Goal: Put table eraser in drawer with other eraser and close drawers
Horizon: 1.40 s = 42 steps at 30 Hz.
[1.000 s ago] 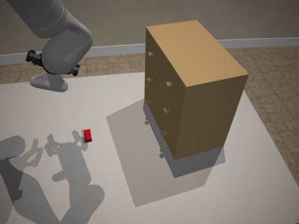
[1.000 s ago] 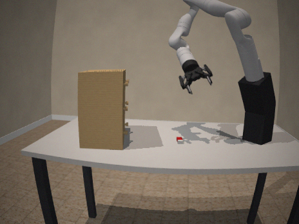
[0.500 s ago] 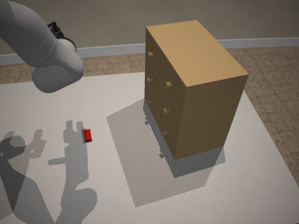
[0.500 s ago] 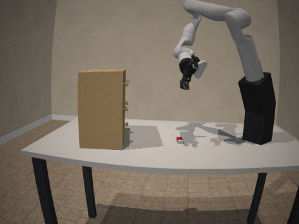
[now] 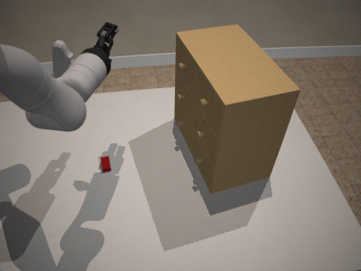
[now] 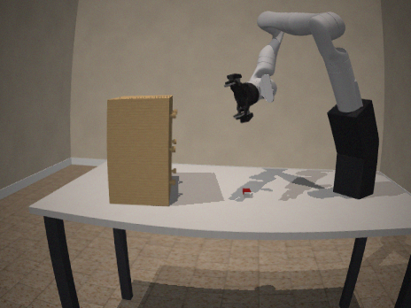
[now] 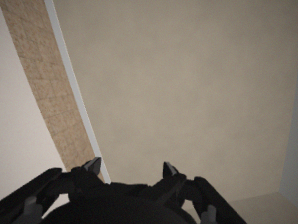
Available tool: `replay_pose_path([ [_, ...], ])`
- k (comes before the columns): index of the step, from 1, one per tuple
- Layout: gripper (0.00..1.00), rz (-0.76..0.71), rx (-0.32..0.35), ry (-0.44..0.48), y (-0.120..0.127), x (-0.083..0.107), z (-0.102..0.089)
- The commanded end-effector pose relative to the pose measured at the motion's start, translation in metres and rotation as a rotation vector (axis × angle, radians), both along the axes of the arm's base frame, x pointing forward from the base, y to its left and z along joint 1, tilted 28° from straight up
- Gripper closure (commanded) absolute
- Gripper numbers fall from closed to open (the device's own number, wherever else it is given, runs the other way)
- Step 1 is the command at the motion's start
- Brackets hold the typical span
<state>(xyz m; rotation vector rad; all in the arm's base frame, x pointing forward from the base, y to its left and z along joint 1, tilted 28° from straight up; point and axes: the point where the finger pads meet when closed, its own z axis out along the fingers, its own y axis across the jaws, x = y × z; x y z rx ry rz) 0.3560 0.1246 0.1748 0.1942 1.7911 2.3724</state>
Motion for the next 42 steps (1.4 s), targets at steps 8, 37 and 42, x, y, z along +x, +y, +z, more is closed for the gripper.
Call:
replay_pose_path([
  [8,0.00,-0.113,0.287,0.453,-0.025,0.062,-0.007],
  [37,0.00,-0.355,0.894,1.210,-0.116,0.160,-0.119],
  [42,0.00,-0.388,0.970,1.283,-0.127,0.165,-0.140],
])
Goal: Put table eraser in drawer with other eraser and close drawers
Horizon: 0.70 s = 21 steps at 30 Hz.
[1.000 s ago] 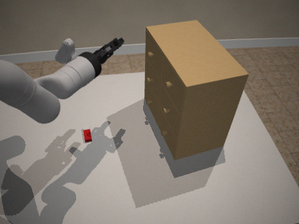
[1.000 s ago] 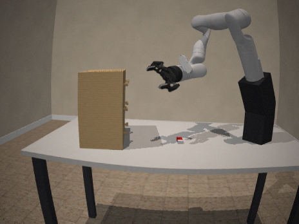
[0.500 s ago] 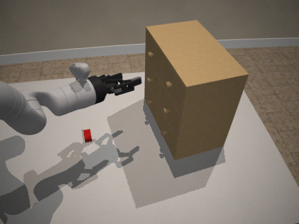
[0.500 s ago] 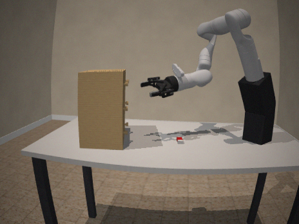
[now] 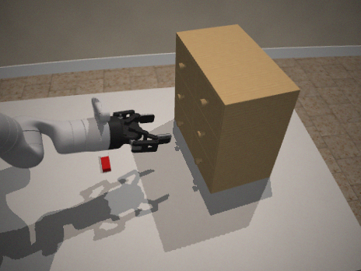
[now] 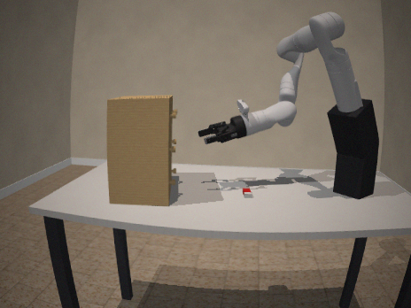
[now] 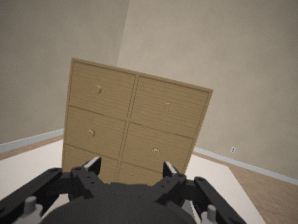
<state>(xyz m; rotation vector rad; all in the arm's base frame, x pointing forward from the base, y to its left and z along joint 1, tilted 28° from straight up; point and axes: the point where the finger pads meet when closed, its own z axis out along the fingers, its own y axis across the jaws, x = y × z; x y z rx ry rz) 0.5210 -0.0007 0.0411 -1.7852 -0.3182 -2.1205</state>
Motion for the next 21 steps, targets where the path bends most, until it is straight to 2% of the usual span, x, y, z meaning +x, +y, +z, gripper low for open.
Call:
replay_pose_path([
  [1,0.00,-0.013,0.023,0.019,-0.002,0.000,-0.006],
  [12,0.00,-0.070,0.105,0.116,-0.017,0.004,-0.034],
  [21,0.00,-0.089,0.130,0.146,-0.022,0.005,-0.043],
])
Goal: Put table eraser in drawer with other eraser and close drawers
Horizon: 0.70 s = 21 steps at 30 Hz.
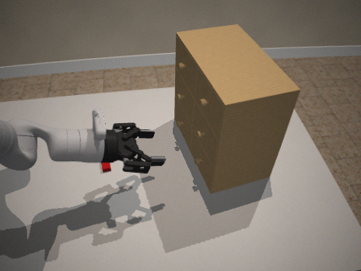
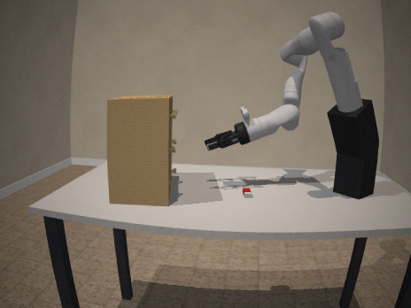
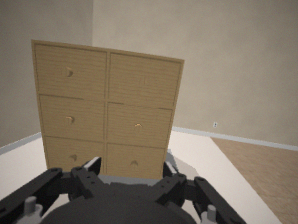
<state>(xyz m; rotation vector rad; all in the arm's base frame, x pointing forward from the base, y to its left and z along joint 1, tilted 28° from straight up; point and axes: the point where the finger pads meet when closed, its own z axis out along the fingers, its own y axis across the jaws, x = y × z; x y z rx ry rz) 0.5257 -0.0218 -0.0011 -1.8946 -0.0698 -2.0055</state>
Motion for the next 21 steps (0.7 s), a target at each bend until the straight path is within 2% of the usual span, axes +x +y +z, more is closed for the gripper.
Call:
replay_pose_path([
  [1,0.00,-0.005,0.006,0.005,-0.0012,0.0000,-0.0014],
  [11,0.00,-0.009,0.012,0.012,-0.0023,0.0001,-0.0037],
  [12,0.67,-0.009,0.012,0.012,-0.0023,0.0001,-0.0037],
  [21,0.67,-0.009,0.012,0.012,-0.0023,0.0001,-0.0037],
])
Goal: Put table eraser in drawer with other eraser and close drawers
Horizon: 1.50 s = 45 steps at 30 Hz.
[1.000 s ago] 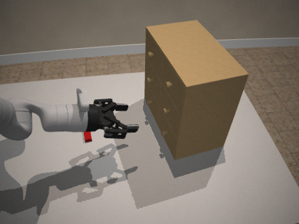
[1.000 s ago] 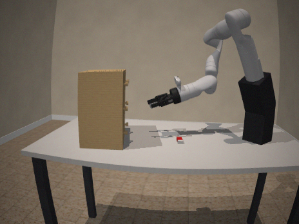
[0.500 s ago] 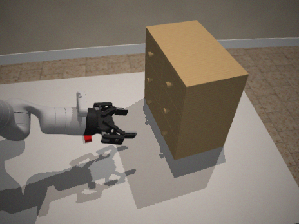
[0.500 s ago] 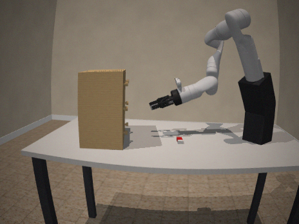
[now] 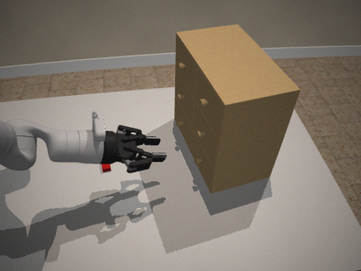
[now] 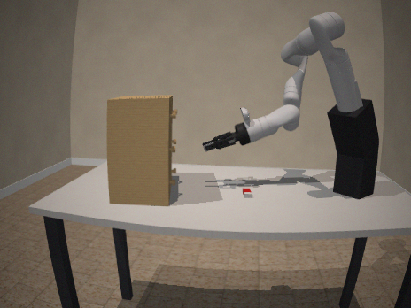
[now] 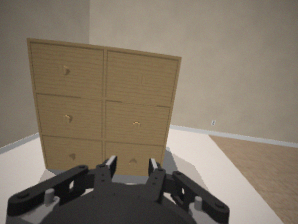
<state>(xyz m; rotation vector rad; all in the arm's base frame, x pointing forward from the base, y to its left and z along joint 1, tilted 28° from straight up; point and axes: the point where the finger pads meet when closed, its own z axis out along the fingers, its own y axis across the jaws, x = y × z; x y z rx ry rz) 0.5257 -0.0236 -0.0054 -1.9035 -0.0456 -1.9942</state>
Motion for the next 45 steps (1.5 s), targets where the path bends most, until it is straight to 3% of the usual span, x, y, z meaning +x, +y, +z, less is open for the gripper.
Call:
replay_pose_path([
  [1,0.67,-0.001,-0.001,-0.001,-0.001,0.000,0.001],
  [19,0.67,0.002,0.000,-0.005,0.001,0.004,-0.001],
  [28,0.67,0.002,0.000,-0.005,0.013,0.027,-0.014],
  [39,0.67,0.002,0.000,-0.005,0.035,0.074,-0.039],
  [45,0.67,0.002,0.000,-0.005,0.039,0.083,-0.044],
])
